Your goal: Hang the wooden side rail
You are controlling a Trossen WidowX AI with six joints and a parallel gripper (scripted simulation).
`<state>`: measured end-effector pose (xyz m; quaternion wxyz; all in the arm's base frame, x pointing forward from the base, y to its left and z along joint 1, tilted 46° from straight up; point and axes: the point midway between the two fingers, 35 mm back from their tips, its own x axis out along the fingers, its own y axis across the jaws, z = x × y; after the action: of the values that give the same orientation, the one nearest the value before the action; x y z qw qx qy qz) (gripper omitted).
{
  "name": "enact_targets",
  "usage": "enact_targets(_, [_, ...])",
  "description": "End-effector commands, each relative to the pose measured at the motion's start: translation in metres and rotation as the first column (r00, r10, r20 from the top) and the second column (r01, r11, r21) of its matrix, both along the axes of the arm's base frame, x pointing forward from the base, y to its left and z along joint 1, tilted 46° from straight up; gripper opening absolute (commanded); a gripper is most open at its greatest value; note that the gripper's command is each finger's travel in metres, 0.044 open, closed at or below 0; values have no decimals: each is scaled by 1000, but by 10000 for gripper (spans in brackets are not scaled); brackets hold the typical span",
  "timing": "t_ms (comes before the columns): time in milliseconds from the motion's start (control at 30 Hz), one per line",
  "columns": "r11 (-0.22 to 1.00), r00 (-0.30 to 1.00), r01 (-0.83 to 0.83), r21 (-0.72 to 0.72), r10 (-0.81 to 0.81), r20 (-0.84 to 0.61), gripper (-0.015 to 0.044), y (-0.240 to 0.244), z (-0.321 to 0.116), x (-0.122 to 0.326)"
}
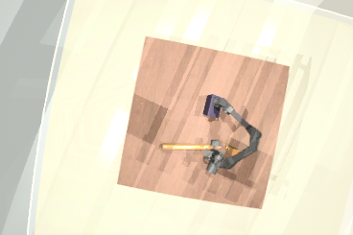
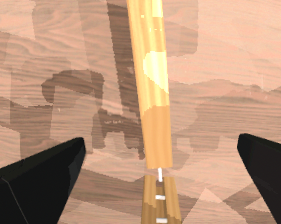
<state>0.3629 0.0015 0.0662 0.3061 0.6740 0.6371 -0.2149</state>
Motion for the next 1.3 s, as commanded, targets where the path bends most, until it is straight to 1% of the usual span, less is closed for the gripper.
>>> enact_targets(0, [998,998,-51,-34,53,37,440,-5,-6,4])
enact_targets(167, [998,998,-51,-34,52,37,440,-3,-8,5])
enact_targets(300, [998,998,-51,-32,52,37,440,20,-30,7])
enact_targets(1267, [998,998,-52,-33,53,35,440,51,-62,12])
